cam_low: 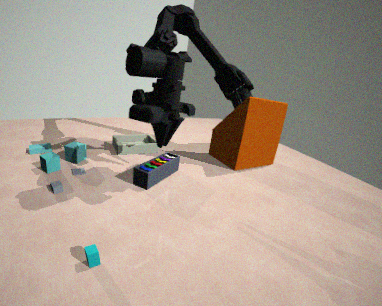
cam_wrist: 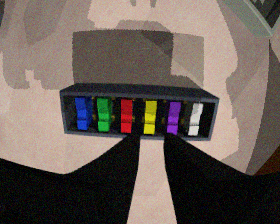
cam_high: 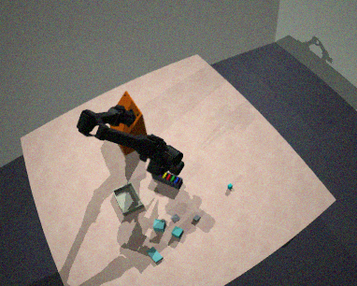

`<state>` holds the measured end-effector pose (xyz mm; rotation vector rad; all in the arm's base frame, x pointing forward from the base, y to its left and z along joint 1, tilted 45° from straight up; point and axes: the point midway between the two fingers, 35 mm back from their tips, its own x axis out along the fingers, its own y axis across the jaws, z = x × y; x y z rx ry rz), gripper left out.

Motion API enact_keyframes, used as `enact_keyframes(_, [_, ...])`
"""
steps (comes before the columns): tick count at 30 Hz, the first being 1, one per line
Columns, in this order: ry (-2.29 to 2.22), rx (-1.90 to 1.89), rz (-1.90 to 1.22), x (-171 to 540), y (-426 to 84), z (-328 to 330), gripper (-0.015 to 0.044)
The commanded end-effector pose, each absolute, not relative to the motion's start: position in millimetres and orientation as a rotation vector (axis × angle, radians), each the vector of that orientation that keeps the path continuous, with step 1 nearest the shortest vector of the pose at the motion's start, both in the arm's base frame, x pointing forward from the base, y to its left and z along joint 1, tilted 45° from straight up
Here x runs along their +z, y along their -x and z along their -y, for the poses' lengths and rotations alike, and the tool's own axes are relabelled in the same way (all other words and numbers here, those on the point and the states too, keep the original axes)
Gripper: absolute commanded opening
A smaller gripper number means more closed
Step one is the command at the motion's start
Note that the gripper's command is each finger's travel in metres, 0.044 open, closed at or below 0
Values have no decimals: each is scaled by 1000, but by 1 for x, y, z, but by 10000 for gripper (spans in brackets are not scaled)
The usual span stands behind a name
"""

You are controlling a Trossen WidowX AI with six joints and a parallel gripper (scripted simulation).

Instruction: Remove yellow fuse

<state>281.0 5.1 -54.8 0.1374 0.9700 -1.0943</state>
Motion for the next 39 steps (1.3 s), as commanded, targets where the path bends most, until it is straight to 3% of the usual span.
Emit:
enact_keyframes(1, [-120,-1095,-975,-57,-280,-3,74])
enact_keyframes(39, [-119,-1096,-974,-78,-284,17,74])
